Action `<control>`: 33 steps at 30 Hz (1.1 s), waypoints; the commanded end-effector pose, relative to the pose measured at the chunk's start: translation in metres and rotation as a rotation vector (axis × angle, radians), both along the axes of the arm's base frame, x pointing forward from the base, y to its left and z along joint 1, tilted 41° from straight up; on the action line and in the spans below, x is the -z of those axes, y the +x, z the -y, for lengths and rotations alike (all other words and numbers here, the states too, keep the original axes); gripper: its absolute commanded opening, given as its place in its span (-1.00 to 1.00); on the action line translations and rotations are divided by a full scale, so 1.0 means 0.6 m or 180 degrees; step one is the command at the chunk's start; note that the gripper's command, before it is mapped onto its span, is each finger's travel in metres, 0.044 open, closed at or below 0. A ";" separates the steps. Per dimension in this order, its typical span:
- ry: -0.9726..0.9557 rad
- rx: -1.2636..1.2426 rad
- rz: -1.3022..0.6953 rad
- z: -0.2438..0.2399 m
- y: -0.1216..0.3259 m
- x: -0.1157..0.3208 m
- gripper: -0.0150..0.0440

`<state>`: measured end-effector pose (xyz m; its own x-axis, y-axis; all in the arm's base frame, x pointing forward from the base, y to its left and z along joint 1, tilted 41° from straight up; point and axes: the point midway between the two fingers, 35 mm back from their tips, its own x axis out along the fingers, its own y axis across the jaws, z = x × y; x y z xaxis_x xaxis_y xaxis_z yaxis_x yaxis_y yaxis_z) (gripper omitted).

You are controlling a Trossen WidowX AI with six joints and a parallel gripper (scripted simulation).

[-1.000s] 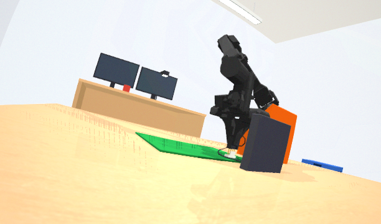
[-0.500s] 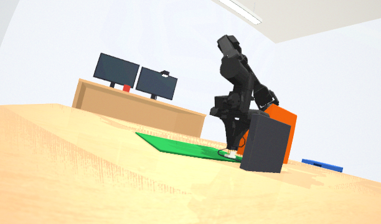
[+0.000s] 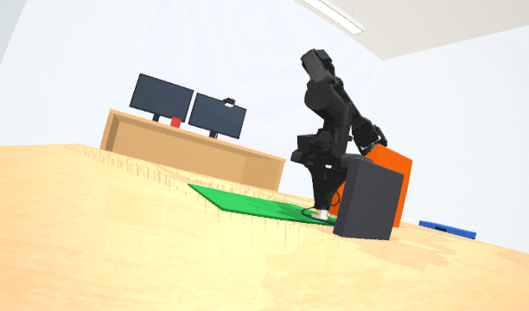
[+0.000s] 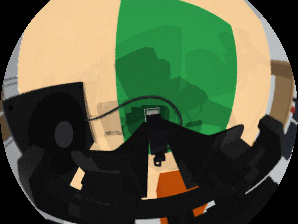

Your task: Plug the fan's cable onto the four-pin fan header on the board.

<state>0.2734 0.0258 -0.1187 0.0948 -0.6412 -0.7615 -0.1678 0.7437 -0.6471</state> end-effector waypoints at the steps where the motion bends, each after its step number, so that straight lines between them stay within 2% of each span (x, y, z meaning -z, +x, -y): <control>1: -0.0023 -0.0011 -0.0014 0.005 0.000 0.005 -0.49; 24: -0.0025 -0.0011 -0.0014 0.018 0.001 0.019 -0.49; 33: -0.0010 -0.0008 0.0002 0.013 0.002 0.014 0.31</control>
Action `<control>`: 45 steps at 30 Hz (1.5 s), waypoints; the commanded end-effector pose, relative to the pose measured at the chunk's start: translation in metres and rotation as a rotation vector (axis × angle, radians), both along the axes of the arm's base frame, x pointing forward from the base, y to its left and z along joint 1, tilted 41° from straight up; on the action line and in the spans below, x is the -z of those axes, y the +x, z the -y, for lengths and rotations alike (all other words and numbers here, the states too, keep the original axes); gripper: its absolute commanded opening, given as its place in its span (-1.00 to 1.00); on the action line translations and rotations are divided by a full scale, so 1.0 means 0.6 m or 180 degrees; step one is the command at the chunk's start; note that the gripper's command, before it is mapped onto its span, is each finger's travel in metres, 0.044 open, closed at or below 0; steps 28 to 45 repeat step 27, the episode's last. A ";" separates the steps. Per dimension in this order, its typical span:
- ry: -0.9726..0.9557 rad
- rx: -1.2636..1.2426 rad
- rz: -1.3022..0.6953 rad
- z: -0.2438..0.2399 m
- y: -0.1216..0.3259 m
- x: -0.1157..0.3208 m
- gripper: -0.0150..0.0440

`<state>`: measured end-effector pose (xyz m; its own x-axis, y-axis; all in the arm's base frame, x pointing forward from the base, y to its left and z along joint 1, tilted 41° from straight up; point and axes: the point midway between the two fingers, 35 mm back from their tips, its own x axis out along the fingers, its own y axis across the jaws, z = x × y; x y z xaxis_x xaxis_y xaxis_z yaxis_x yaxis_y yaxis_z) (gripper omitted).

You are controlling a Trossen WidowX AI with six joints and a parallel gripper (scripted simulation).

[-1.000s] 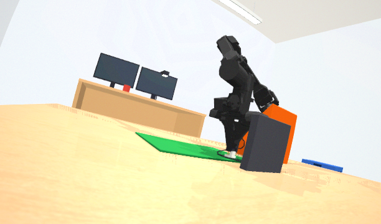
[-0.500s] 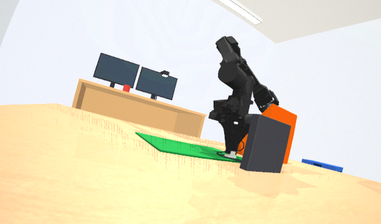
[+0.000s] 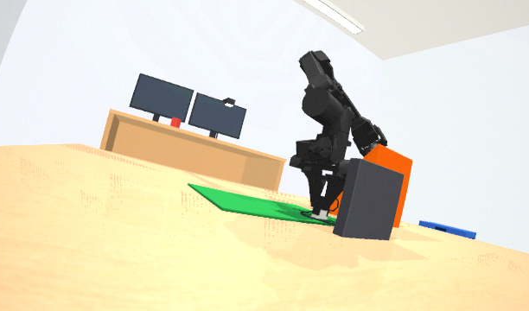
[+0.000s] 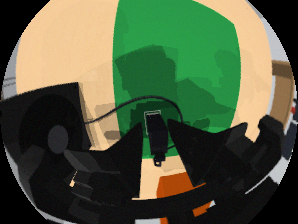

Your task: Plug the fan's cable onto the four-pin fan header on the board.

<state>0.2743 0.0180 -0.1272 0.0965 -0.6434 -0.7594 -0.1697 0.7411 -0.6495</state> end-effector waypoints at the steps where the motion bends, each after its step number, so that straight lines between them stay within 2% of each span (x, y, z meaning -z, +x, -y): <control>1: 0.0000 0.0000 0.0003 0.000 0.000 0.000 0.39; 4: 0.0001 0.0000 0.0002 -0.004 0.000 -0.004 0.39; 8: -0.0003 -0.0003 -0.0014 -0.058 -0.007 -0.065 0.39; 16: -0.0004 -0.0003 -0.0014 -0.062 -0.005 -0.069 0.39; 27: -0.0001 -0.0003 0.0006 -0.086 0.170 -0.075 0.39; 45: -0.0001 -0.0003 0.0006 -0.086 0.170 -0.075 0.39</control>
